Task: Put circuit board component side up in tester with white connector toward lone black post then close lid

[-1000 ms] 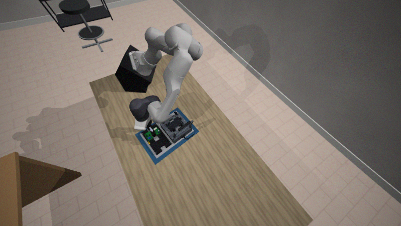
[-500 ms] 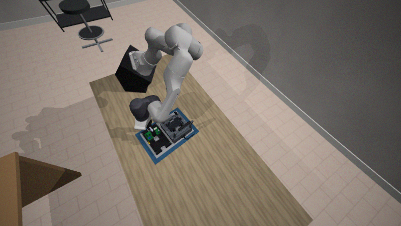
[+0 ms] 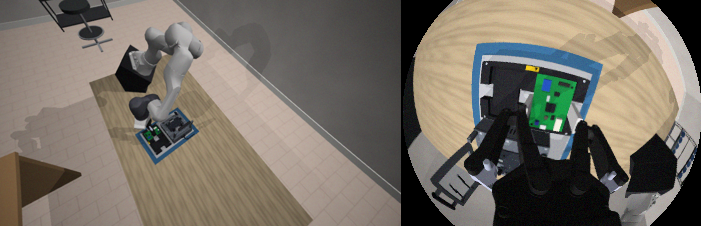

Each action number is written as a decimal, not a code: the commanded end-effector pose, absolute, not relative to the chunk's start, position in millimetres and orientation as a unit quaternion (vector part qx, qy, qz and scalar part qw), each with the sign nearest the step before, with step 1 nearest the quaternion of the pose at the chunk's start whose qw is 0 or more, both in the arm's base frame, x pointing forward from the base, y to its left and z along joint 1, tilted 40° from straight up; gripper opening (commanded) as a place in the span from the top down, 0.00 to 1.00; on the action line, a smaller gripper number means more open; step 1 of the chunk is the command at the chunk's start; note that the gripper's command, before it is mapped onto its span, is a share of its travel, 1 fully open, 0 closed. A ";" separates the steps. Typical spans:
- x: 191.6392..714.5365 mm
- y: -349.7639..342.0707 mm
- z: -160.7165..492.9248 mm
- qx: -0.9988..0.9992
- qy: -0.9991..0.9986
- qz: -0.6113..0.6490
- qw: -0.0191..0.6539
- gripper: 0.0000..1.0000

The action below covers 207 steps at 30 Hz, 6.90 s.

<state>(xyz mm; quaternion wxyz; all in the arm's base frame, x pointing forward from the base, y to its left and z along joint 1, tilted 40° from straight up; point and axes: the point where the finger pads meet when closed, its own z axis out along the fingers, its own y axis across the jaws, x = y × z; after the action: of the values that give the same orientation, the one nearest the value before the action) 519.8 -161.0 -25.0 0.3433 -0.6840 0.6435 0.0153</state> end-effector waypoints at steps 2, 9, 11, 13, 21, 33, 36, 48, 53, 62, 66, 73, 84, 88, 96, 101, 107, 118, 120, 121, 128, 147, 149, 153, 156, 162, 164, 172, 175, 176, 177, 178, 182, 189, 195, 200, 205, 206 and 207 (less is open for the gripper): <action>517.0 -163.2 -21.9 -0.682 0.645 0.018 0.344 0.54; 514.7 -165.9 -17.6 -0.682 0.645 0.018 0.344 0.54; 514.2 -166.6 -16.7 -0.682 0.645 0.018 0.344 0.54; 513.7 -167.1 -15.9 -0.682 0.645 0.018 0.344 0.54; 512.9 -168.1 -14.3 -0.682 0.645 0.018 0.344 0.54; 512.6 -168.4 -13.8 -0.682 0.645 0.018 0.344 0.54; 512.3 -168.8 -13.3 -0.682 0.645 0.018 0.344 0.54; 504.8 -177.6 0.4 -0.682 0.645 0.018 0.344 0.54; 501.4 -181.5 6.5 -0.682 0.645 0.018 0.344 0.54; 490.8 -194.0 25.8 -0.682 0.645 0.018 0.344 0.54; 487.9 -197.4 31.1 -0.682 0.645 0.018 0.344 0.54; 484.1 -201.7 37.9 -0.682 0.645 0.018 0.344 0.54; 483.2 -202.8 39.5 -0.682 0.645 0.018 0.344 0.54; 483.2 -202.8 39.5 -0.682 0.645 0.018 0.344 0.54; 483.2 -202.8 39.5 -0.682 0.645 0.018 0.344 0.54; 483.2 -202.8 39.5 -0.682 0.645 0.018 0.344 0.54; 483.2 -202.8 39.5 -0.682 0.645 0.018 0.344 0.54; 483.2 -202.8 39.5 -0.682 0.646 0.018 0.344 0.54; 483.2 -202.8 39.5 -0.681 0.647 0.018 0.344 0.54; 483.2 -202.8 39.5 -0.680 0.647 0.019 0.344 0.54; 483.2 -202.8 39.6 -0.679 0.648 0.019 0.344 0.54; 484.4 -193.0 47.9 -0.679 0.648 0.019 0.344 0.54; 484.7 -190.3 50.2 -0.679 0.648 0.019 0.344 0.54; 485.0 -187.2 52.8 -0.679 0.648 0.019 0.344 0.54; 485.7 -181.9 57.4 -0.679 0.648 0.019 0.344 0.54; 487.2 -169.1 68.2 -0.679 0.648 0.019 0.344 0.54; 487.7 -164.3 72.3 -0.679 0.648 0.019 0.344 0.54; 489.5 -148.7 85.6 -0.679 0.648 0.019 0.344 0.54; 490.5 -140.5 92.6 -0.679 0.648 0.019 0.344 0.54; 490.8 -137.7 95.0 -0.679 0.648 0.019 0.344 0.54; 491.2 -134.9 97.4 -0.679 0.648 0.019 0.344 0.54; 491.5 -132.1 99.7 -0.679 0.648 0.019 0.344 0.54; 492.8 -121.0 109.2 -0.679 0.648 0.019 0.344 0.54; 494.3 -107.6 120.6 -0.679 0.648 0.019 0.344 0.54; 496.0 -93.3 132.8 -0.679 0.648 0.019 0.344 0.54; 497.2 -83.3 141.3 -0.679 0.648 0.019 0.344 0.54; 497.8 -78.4 145.5 -0.679 0.648 0.019 0.344 0.54; 497.9 -77.0 146.7 -0.679 0.648 0.019 0.344 0.54; 498.1 -75.7 147.8 -0.679 0.648 0.019 0.344 0.54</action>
<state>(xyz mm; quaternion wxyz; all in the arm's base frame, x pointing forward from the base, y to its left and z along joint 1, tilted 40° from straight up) 497.7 -79.1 145.6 0.3474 -0.6887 0.6362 0.0137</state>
